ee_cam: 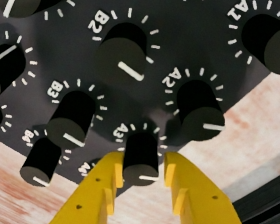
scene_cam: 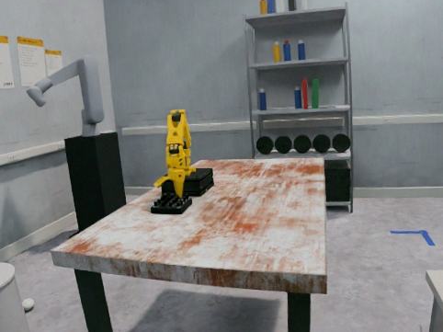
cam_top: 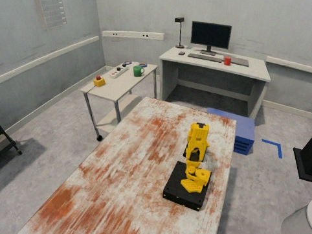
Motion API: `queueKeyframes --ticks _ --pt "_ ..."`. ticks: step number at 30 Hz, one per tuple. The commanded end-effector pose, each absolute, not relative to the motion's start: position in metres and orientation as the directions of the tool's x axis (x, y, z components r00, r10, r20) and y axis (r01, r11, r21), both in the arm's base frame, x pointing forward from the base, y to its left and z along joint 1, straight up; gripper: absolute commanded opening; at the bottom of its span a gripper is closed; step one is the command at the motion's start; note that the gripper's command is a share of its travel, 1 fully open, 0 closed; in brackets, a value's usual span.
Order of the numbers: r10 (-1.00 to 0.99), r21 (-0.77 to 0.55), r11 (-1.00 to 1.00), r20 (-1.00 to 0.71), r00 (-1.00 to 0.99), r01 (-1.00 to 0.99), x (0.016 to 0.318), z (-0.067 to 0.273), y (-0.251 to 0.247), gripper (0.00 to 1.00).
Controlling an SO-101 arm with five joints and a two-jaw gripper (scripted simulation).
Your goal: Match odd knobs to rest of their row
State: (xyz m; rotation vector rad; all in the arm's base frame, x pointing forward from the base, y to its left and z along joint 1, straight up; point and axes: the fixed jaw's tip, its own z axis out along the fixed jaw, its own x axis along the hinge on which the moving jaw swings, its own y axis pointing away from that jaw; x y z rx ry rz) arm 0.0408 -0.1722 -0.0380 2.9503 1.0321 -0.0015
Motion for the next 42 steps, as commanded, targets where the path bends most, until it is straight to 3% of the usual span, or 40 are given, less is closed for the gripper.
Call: queueKeyframes --ticks 1,22,42 --pt "0.616 0.002 -0.787 -0.001 0.787 0.616 0.040 -0.034 -0.170 0.08" --pt "0.616 0.002 -0.787 -0.001 0.787 0.616 0.040 -0.009 -0.169 0.08" --pt "0.616 0.002 -0.787 -0.001 0.787 0.616 0.040 -0.006 -0.169 0.08"
